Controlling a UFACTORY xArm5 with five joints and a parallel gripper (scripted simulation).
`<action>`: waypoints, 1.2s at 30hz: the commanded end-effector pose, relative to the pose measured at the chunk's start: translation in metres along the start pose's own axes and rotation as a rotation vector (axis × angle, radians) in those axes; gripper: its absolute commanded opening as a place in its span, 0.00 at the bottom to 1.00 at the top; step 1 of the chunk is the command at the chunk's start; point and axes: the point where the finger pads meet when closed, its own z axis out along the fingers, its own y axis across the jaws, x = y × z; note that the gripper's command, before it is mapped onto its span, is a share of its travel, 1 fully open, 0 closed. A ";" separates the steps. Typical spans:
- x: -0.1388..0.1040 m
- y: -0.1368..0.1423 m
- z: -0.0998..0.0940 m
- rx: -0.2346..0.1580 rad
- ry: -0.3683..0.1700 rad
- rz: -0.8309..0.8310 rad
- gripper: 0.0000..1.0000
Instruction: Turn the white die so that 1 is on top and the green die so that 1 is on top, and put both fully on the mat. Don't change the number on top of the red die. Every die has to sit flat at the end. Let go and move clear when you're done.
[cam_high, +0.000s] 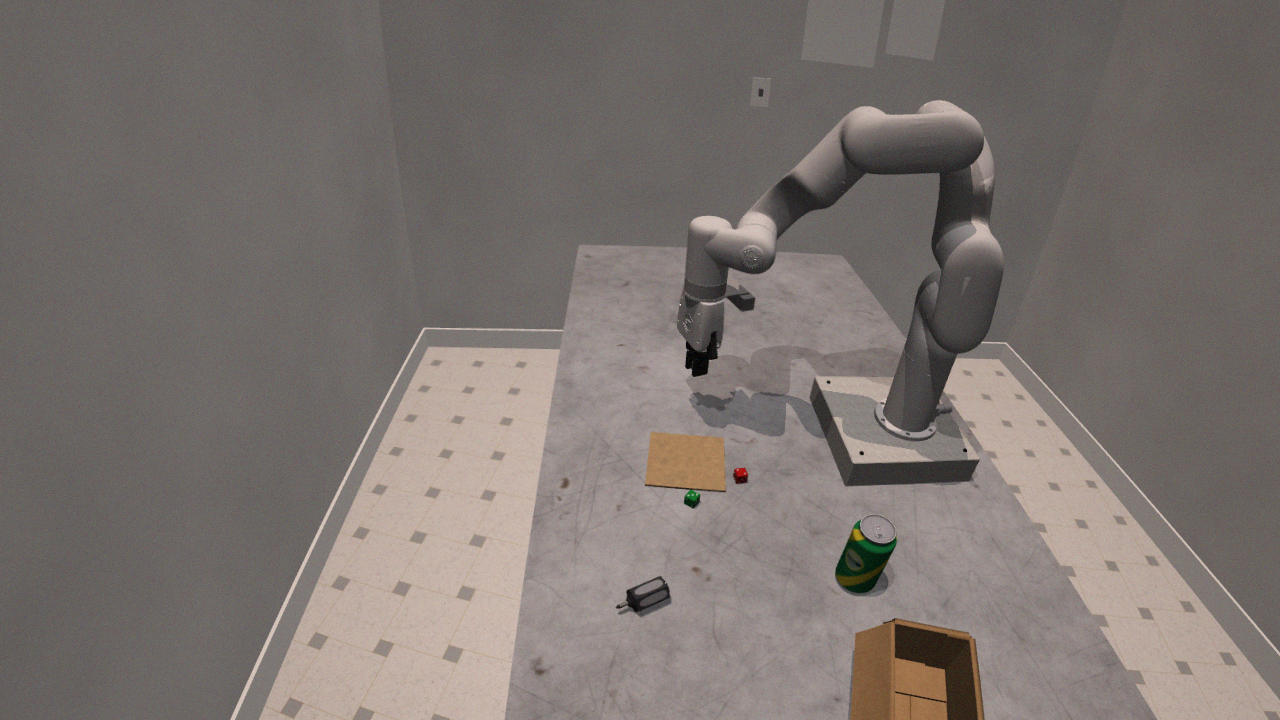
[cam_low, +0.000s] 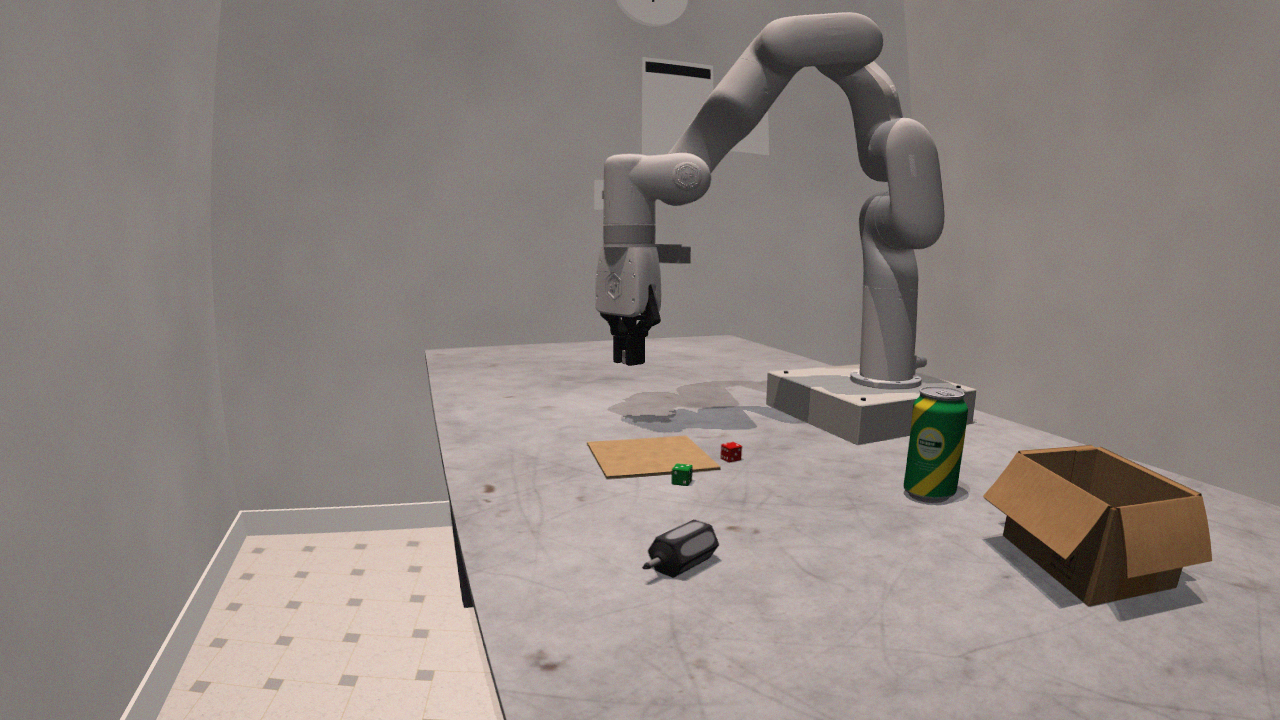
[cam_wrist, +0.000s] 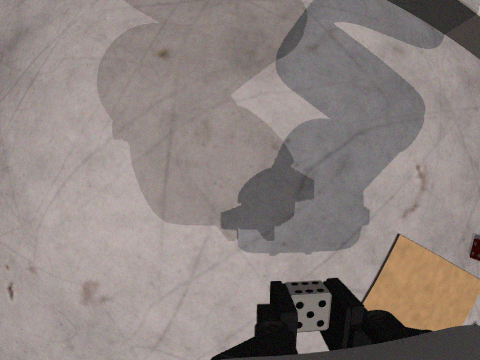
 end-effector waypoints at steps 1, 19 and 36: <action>-0.002 -0.001 -0.001 0.002 -0.003 0.174 0.15; -0.003 -0.003 0.001 0.001 -0.003 0.584 0.15; -0.003 -0.003 0.002 0.020 -0.063 0.617 0.15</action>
